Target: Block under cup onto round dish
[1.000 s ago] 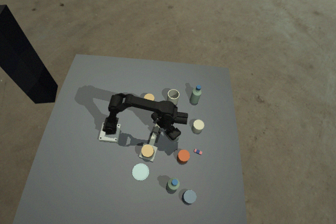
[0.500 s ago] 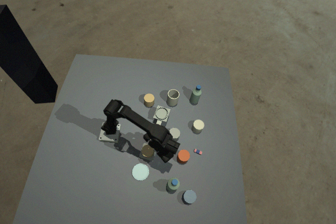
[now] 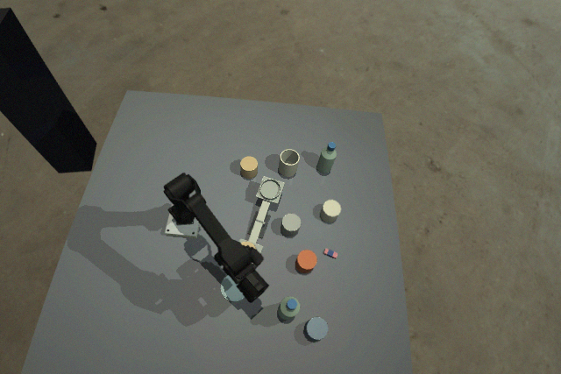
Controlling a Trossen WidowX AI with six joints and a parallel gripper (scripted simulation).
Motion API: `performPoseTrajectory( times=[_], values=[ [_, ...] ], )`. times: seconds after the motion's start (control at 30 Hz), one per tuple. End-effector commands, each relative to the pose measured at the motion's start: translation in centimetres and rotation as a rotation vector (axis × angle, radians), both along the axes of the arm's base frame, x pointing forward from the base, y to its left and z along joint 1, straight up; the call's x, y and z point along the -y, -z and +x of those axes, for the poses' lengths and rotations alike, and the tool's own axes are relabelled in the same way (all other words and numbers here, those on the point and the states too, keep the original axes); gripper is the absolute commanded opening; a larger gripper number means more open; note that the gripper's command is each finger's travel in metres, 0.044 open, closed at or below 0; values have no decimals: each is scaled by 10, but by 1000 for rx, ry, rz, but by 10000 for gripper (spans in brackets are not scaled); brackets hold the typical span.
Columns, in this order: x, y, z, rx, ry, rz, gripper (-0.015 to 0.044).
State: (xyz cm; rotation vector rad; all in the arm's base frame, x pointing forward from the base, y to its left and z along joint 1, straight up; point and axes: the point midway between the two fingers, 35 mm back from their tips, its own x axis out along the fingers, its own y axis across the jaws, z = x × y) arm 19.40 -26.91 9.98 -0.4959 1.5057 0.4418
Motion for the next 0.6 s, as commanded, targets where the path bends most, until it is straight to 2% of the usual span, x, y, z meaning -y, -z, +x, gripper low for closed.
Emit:
performPoseTrajectory(
  times=[0.0, 0.57],
  values=[
    [10, 6, -20, -2, -3, 2, 0],
    [12, 49, -21, -2, -3, 2, 0]
  ],
)
